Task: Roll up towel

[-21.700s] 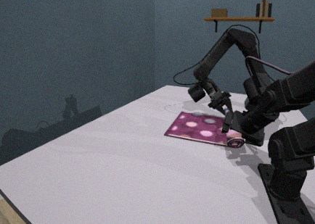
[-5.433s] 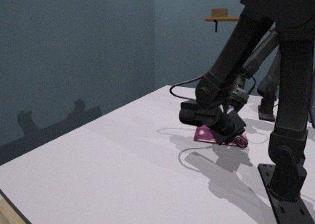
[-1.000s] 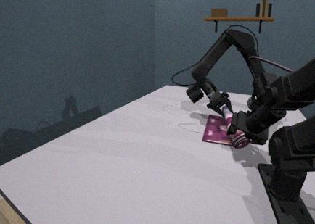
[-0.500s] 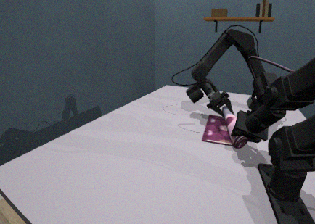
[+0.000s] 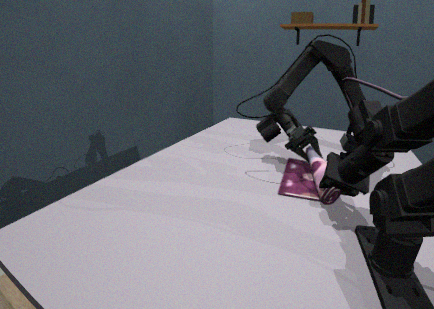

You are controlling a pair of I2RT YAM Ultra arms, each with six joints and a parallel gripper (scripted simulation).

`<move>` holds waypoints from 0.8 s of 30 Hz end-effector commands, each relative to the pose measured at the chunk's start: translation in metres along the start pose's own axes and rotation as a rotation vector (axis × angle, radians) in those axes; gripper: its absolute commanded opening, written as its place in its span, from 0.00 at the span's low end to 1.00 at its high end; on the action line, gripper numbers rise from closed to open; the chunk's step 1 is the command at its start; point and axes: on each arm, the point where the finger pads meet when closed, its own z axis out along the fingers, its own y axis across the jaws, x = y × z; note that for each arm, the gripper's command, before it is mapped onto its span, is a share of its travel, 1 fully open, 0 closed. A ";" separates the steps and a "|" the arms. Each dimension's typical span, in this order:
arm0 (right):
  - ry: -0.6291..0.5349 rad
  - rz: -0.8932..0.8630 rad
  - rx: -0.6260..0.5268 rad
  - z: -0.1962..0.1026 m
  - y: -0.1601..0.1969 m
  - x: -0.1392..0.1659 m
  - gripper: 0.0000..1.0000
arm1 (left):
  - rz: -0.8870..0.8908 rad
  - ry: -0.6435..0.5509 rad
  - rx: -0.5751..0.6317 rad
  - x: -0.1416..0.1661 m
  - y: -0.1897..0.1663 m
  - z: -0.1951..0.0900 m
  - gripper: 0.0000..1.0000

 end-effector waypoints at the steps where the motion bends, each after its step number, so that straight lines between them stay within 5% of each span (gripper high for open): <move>1: -0.023 -0.002 0.003 -0.003 -0.003 -0.002 0.37 | -0.017 -0.044 -0.023 -0.019 0.009 -0.002 0.34; 15: -0.023 -0.002 0.003 -0.010 0.005 -0.007 0.85 | -0.017 -0.044 -0.023 -0.019 0.009 -0.002 0.34; 24: -0.023 -0.002 0.003 -0.034 0.005 -0.006 0.85 | -0.050 -0.044 0.018 -0.019 0.009 -0.003 0.34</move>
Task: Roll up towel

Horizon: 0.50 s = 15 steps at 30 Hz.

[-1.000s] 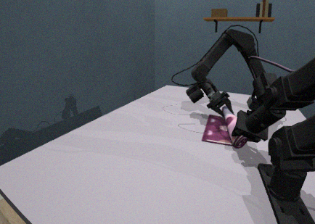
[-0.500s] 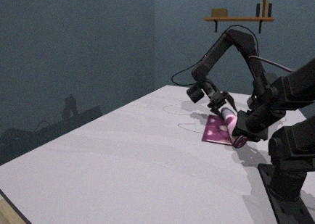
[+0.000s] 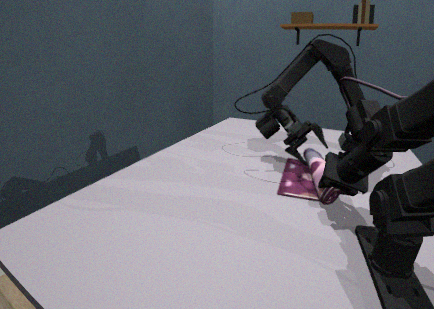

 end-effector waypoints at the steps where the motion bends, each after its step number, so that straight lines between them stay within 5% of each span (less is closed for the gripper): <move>1: -0.008 -0.025 0.025 -0.025 -0.002 -0.002 0.85 | -0.038 -0.042 0.025 -0.020 0.007 -0.003 0.34; 8: -0.008 -0.025 0.025 -0.061 -0.001 -0.002 0.85 | -0.129 -0.041 0.140 -0.021 0.007 -0.004 0.34; 15: -0.009 -0.033 0.034 -0.066 -0.001 -0.002 0.86 | -0.215 -0.040 0.248 -0.021 0.007 -0.005 0.34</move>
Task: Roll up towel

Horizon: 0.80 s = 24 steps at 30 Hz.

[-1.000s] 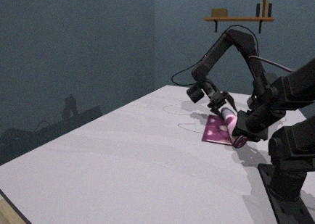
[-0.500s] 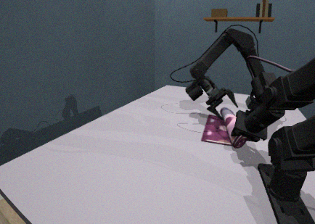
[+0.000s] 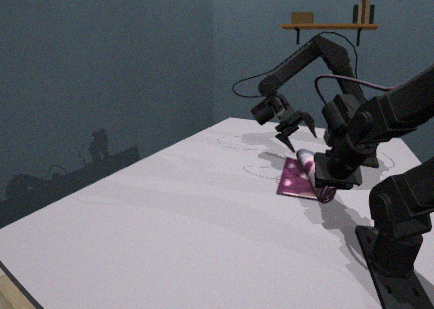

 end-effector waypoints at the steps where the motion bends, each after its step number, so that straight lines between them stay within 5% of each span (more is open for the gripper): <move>1: 0.018 -0.037 -0.053 -0.011 0.005 -0.006 0.86 | -0.041 -0.041 0.134 -0.019 -0.006 -0.006 0.34; 12: 0.000 -0.247 0.181 0.000 0.017 -0.010 0.90 | -0.215 -0.030 0.353 -0.021 -0.006 -0.008 0.34; 24: -0.035 -0.634 0.621 0.021 0.040 -0.017 0.94 | -0.421 -0.016 0.610 -0.023 -0.006 -0.011 0.34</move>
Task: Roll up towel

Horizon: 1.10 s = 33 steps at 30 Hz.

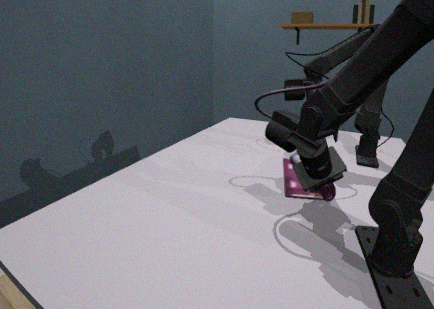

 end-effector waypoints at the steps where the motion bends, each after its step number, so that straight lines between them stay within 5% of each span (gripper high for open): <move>1: -0.017 -0.149 0.232 0.005 -0.016 -0.009 0.95 | -0.008 -0.015 0.148 -0.012 -0.016 -0.005 0.34; 10: -0.017 -0.257 0.357 0.008 -0.009 -0.015 0.97 | -0.074 -0.009 0.228 -0.012 -0.016 -0.006 0.34; 26: -0.028 -0.323 0.307 -0.003 -0.028 -0.018 0.98 | -0.085 -0.008 0.242 -0.006 -0.010 0.002 0.34; 33: -0.027 -0.317 0.312 0.020 -0.028 0.000 0.98 | -0.085 -0.008 0.242 -0.006 -0.010 0.002 0.34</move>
